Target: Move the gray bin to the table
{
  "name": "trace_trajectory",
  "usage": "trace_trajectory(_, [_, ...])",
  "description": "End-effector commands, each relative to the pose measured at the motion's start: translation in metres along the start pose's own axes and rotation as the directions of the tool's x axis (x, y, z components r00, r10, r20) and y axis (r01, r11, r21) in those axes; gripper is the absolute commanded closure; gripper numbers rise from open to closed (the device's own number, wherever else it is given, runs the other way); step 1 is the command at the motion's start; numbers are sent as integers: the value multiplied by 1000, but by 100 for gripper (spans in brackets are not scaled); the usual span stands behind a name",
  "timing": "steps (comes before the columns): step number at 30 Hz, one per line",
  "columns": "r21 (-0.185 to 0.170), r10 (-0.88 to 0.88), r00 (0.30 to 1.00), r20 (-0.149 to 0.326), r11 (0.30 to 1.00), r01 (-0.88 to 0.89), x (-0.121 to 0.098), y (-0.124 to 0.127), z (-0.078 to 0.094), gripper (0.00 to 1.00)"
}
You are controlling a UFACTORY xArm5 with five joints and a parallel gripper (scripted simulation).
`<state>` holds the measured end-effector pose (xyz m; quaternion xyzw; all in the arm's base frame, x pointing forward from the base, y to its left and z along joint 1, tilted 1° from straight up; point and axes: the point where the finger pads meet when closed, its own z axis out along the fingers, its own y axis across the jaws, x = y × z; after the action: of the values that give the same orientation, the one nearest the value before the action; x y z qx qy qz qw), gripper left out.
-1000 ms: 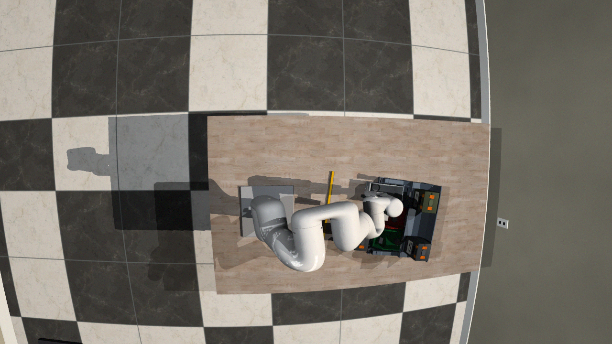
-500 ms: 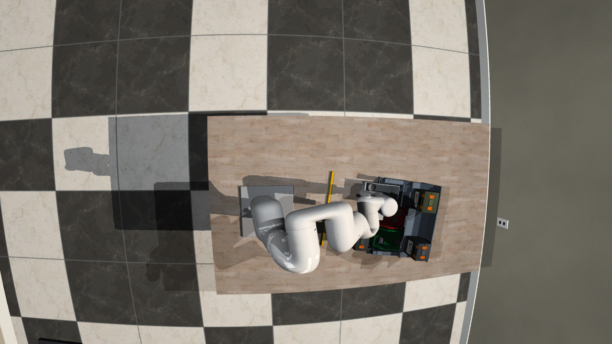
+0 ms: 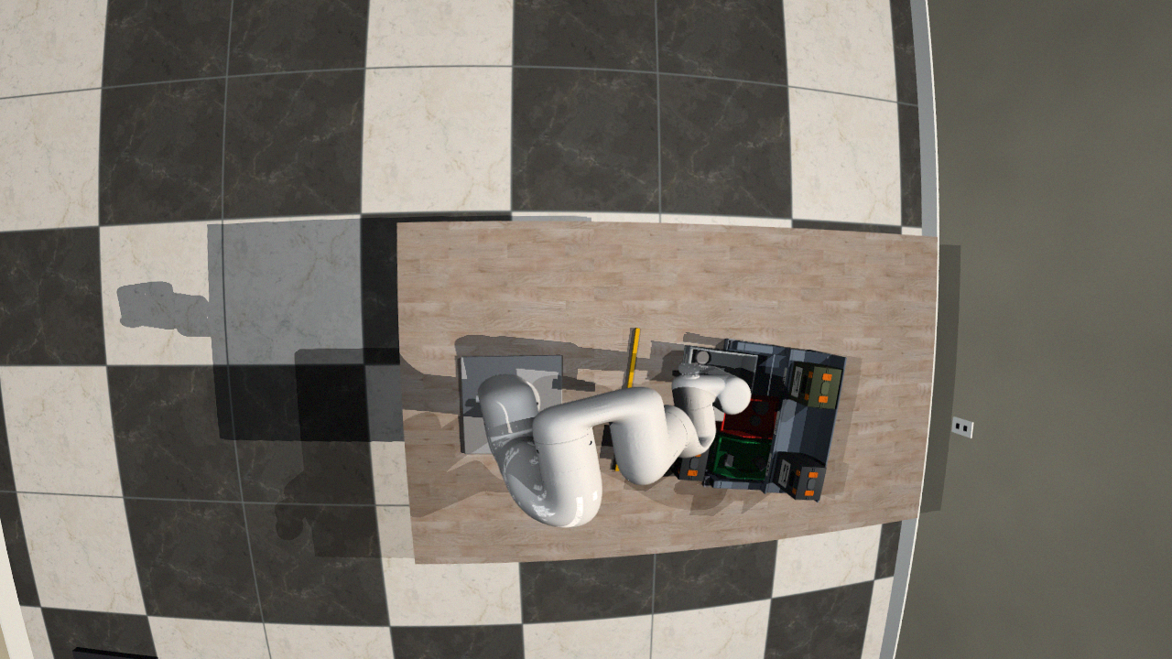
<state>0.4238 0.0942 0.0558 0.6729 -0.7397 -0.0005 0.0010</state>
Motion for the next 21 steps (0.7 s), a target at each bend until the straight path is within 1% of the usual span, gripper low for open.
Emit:
trace_trajectory(1, [7, 0, 1000, -12, 1000, 0, 0, 5, -1, 100])
trace_trajectory(4, [7, 0, 1000, -12, 1000, 0, 0, 12, -1, 100])
trace_trajectory(21, [7, 0, 1000, -12, 1000, 0, 0, 19, -1, 100])
